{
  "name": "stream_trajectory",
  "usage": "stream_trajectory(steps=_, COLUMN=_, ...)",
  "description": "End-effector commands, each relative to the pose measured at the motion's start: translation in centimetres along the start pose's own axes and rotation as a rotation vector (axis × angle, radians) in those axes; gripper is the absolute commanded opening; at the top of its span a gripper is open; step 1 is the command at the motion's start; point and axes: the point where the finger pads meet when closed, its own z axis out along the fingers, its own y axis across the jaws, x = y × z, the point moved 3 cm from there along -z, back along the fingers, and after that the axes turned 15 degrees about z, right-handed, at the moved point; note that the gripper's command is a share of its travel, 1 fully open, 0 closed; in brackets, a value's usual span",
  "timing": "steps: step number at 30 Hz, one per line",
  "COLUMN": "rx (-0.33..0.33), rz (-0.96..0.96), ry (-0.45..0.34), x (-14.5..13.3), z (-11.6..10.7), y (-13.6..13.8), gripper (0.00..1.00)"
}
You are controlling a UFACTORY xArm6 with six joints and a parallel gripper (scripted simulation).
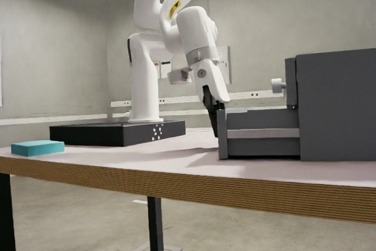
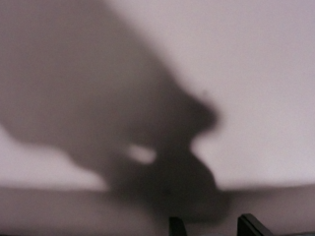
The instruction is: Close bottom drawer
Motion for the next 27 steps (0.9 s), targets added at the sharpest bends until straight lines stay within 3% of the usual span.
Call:
stream_trajectory(steps=1, rx=-0.009, rz=-0.001, ry=-0.034, x=-0.01, z=-0.07, y=-0.05, gripper=0.00)
stream_trajectory(steps=27, rx=-0.073, rz=-0.001, ry=-0.273, x=0.71, z=0.06, y=-0.23, gripper=0.00)
